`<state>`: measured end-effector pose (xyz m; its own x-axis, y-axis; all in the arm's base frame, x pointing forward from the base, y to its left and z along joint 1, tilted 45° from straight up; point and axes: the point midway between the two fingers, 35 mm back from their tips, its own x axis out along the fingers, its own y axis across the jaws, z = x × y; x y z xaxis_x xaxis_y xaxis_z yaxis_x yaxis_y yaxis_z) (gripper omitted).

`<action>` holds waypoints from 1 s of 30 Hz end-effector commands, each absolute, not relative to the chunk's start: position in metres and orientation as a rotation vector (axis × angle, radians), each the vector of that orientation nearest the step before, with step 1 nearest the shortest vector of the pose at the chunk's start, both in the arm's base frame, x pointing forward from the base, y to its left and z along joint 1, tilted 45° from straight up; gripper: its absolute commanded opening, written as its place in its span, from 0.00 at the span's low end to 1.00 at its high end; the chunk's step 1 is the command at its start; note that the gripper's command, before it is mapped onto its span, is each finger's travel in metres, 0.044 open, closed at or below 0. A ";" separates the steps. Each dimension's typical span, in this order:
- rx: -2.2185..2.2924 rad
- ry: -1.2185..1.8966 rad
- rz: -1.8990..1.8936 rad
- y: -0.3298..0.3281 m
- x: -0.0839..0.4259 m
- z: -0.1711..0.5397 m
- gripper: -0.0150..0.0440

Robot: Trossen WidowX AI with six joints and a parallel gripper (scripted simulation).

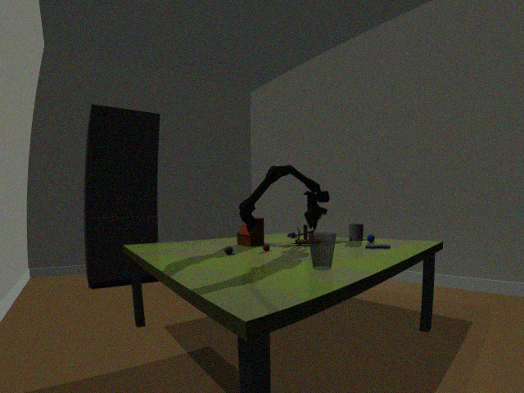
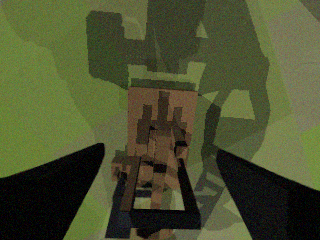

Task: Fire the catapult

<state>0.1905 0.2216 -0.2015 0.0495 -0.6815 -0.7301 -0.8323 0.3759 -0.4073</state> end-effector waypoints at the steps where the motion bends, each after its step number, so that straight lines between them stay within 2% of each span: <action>1: -1.364 1.674 0.200 0.217 0.191 -0.206 1.00; 30: -1.365 1.674 0.198 0.185 0.194 -0.239 1.00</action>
